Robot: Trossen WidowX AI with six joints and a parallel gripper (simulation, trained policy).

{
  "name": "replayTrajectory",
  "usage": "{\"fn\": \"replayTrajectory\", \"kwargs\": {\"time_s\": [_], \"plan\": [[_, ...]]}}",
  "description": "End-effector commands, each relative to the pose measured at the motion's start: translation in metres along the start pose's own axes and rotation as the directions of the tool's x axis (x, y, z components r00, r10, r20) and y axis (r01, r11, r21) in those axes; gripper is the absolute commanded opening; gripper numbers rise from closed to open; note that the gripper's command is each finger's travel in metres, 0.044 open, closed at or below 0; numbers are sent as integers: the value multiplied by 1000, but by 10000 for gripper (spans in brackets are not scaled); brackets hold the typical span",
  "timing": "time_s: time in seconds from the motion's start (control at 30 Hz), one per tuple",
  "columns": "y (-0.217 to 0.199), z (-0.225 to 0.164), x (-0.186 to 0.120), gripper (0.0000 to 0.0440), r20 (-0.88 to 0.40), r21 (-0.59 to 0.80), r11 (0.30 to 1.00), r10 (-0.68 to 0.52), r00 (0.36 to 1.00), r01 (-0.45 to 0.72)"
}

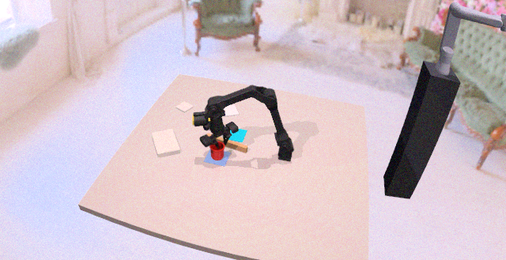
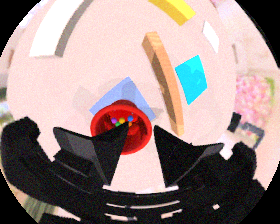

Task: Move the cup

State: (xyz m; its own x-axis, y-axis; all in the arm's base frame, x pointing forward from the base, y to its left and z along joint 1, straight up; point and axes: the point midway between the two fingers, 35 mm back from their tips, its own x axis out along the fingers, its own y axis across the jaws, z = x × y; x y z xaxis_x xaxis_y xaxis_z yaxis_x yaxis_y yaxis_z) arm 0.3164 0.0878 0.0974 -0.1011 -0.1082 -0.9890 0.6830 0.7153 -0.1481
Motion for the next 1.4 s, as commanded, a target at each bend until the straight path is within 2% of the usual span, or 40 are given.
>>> {"fn": "replayTrajectory", "kwargs": {"time_s": [0.0, 0.13, 0.37, 0.43, 0.83, 1.37], "plan": [[-1, -1, 15, 183, -5, -23, 1000, -20, 1000, 19], [0, -3, 30, 181, -13, -53, 998, -26, 1000, 26], [-1, -2, 44, 24, -5, -112, 993, -25, 1000, 24], [-1, -1, 43, 0, 0, -119, 993, -21, 1000, 21], [-6, 2, 18, 0, 12, -94, 995, 30, 999, -28], [-27, 19, -39, 0, 46, 40, 992, 117, 992, -119]]}}
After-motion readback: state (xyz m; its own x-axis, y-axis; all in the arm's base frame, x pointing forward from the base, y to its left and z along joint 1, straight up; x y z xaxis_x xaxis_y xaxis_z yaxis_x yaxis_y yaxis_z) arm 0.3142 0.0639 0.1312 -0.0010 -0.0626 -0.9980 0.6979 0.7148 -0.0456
